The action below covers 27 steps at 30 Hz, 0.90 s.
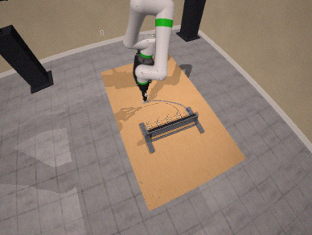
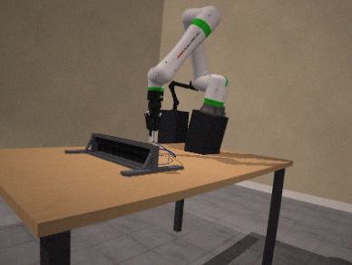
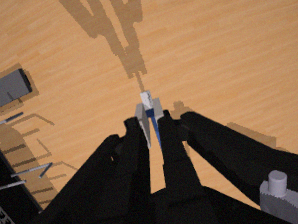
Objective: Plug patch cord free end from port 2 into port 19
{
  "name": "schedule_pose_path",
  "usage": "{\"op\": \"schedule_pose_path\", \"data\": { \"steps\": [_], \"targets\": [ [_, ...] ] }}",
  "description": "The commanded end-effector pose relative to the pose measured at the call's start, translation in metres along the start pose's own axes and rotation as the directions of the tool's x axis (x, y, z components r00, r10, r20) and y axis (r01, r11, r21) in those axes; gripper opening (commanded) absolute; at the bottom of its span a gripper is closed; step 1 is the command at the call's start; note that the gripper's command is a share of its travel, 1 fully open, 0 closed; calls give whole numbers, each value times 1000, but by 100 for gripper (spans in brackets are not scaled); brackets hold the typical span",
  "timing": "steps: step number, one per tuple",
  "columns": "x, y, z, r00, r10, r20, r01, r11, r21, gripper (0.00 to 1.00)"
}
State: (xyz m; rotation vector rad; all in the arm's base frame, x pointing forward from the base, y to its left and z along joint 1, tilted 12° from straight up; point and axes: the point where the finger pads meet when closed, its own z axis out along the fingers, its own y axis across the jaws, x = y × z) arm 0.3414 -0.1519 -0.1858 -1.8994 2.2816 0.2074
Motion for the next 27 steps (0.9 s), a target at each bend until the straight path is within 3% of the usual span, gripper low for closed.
{"op": "schedule_pose_path", "data": {
  "steps": [1,27],
  "targets": [
    [0,0,0,1000,0,0,0,1000,0,0],
    [-3,-13,-3,995,-95,0,95,995,0,0]
  ]
}}
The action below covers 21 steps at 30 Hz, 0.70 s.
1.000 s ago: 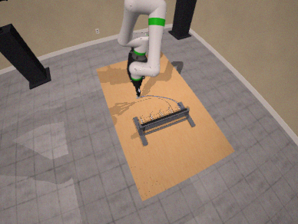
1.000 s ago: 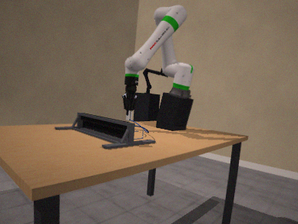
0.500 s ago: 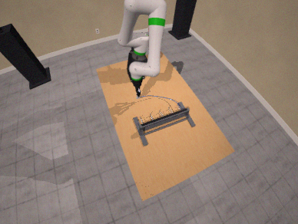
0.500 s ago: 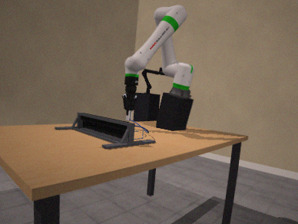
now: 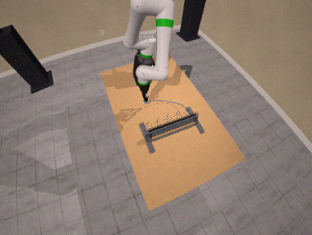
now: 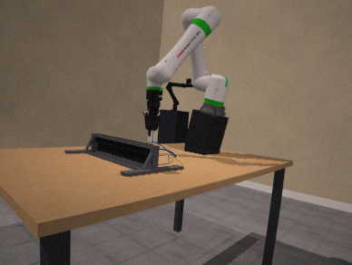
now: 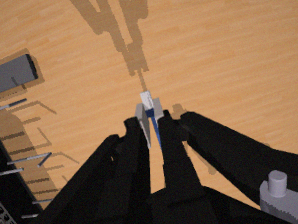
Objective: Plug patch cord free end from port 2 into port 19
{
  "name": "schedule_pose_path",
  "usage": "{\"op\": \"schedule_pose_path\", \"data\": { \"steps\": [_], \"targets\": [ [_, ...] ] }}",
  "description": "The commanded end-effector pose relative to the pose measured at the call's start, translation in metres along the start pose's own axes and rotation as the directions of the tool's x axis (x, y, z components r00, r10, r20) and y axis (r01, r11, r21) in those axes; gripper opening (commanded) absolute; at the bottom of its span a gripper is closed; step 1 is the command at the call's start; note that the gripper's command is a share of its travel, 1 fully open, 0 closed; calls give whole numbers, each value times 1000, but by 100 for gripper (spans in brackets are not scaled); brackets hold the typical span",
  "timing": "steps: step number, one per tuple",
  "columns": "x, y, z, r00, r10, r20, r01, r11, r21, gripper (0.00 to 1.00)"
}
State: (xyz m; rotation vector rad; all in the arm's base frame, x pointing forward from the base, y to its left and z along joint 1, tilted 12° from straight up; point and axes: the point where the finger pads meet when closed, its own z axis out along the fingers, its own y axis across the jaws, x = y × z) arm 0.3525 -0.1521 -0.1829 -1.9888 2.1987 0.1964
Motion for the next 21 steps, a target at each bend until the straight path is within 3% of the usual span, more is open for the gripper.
{"op": "schedule_pose_path", "data": {
  "steps": [1,21],
  "targets": [
    [0,-4,-1,1000,-26,0,26,1000,0,0],
    [-6,-50,-11,931,-365,1,365,931,-1,0]
  ]
}}
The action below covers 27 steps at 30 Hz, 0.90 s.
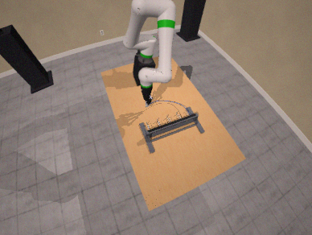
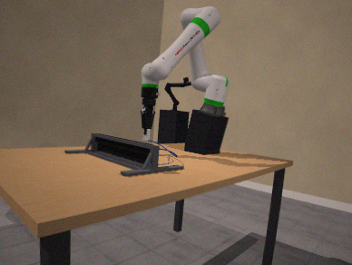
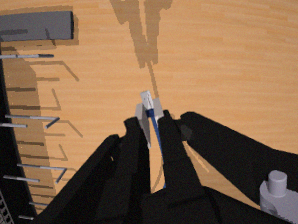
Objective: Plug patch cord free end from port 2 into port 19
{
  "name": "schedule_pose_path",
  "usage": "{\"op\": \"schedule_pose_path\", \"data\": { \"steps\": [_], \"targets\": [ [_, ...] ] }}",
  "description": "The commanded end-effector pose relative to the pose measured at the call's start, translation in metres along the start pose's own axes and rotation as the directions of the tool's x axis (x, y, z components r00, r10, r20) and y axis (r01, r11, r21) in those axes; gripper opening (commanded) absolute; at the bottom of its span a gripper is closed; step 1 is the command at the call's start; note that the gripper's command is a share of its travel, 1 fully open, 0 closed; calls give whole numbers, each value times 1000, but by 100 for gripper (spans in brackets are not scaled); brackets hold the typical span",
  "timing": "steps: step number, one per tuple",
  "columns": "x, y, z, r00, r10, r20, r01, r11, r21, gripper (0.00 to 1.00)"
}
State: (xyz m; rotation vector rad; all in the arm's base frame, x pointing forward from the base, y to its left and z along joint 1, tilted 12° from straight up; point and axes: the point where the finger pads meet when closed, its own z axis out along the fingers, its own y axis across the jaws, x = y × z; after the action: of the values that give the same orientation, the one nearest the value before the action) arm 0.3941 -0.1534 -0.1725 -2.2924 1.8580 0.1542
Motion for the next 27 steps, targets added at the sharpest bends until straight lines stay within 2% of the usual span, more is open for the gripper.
{"op": "schedule_pose_path", "data": {
  "steps": [1,10,13,27],
  "targets": [
    [3,-12,-3,996,-89,2,89,996,1,0],
    [9,-44,-9,946,-323,2,323,946,1,0],
    [10,-47,-10,937,-349,3,349,937,1,0],
    [20,-97,-20,744,-668,3,668,744,1,0]
  ]
}}
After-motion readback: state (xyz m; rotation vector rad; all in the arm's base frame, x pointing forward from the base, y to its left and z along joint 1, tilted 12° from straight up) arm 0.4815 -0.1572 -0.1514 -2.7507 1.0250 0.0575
